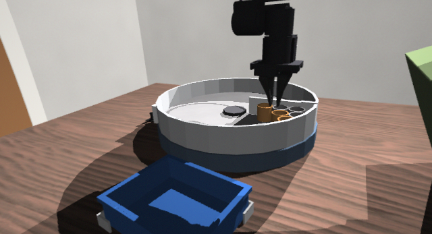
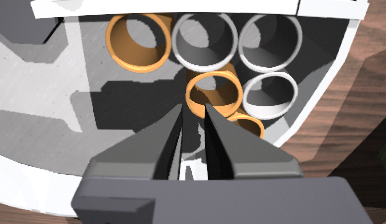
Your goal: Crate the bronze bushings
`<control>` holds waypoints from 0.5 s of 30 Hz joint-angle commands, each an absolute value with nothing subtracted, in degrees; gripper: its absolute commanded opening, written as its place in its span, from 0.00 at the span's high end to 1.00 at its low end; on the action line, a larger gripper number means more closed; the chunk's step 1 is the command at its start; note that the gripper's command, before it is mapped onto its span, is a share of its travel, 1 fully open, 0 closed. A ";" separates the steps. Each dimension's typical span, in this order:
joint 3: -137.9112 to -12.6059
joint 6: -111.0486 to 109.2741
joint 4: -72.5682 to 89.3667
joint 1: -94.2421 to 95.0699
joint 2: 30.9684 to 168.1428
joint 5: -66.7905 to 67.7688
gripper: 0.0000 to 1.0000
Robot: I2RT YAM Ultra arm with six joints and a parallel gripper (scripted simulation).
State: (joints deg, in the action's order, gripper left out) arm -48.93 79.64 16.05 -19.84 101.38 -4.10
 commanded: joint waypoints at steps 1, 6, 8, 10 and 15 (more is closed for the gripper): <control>-50.39 79.91 14.58 -19.77 102.55 -2.74 0.85; -50.68 80.05 13.54 -19.59 103.69 -2.73 0.85; -50.65 80.08 13.53 -19.58 101.76 -2.74 0.85; -50.65 80.08 13.53 -19.58 101.76 -2.74 0.85; -50.69 80.05 14.42 -19.58 101.89 -2.73 0.85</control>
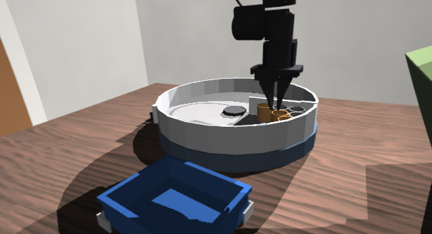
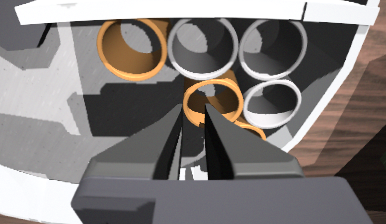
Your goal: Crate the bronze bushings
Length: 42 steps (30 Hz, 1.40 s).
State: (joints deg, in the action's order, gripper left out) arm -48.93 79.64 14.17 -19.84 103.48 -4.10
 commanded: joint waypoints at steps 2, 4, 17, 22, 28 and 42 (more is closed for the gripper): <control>-50.69 80.05 14.42 -19.58 101.89 -2.73 0.85; -50.69 80.05 14.42 -19.58 101.89 -2.73 0.85; -50.69 80.05 14.42 -19.58 101.89 -2.73 0.85; -50.69 80.05 14.42 -19.58 101.89 -2.73 0.85; -50.69 80.06 14.42 -19.58 101.92 -2.73 0.85; -51.26 80.19 14.35 -19.21 103.07 -2.71 0.85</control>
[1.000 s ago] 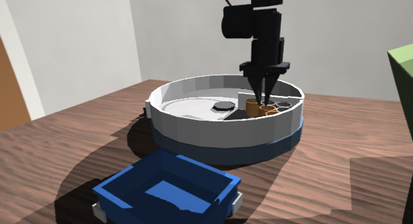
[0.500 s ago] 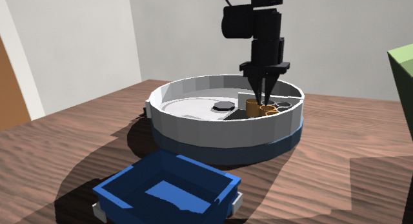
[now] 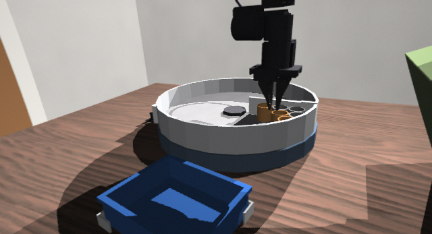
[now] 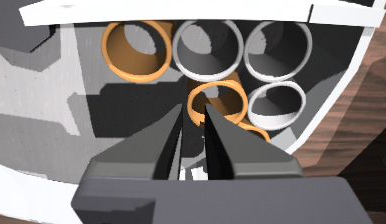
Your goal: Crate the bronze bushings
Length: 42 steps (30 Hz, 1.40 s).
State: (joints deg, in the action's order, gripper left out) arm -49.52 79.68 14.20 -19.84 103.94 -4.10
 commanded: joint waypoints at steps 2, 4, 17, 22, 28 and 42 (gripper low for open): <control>-51.26 80.19 14.35 -19.21 103.07 -2.71 0.85; -51.26 80.19 14.35 -19.21 103.07 -2.71 0.85; -51.26 80.19 14.35 -19.21 103.07 -2.71 0.85; -51.26 80.19 14.35 -19.21 103.07 -2.71 0.85; -51.26 80.19 14.35 -19.21 103.07 -2.71 0.85; -51.29 80.42 11.12 -19.13 106.89 -2.64 0.85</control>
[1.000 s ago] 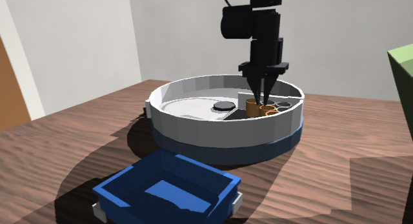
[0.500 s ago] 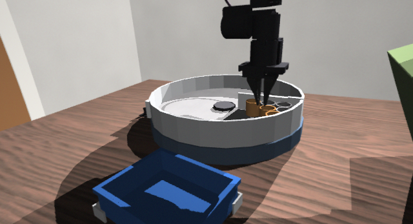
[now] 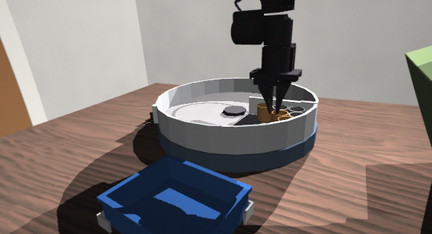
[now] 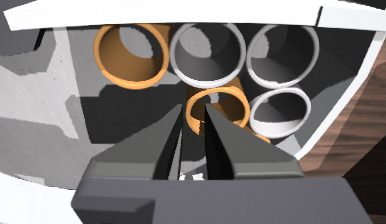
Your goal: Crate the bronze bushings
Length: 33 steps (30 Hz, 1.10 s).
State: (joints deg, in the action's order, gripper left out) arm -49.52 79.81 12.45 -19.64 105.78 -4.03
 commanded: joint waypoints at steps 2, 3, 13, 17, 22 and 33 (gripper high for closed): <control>-51.33 80.47 10.44 -18.92 107.60 -2.63 0.85; -51.35 80.49 10.17 -18.92 107.89 -2.62 0.85; -51.44 80.45 10.38 -19.17 107.47 -2.60 0.85; -51.44 80.45 10.38 -19.17 107.47 -2.60 0.85; -51.44 80.45 10.38 -19.17 107.47 -2.60 0.85; -51.44 80.45 10.38 -19.17 107.47 -2.60 0.85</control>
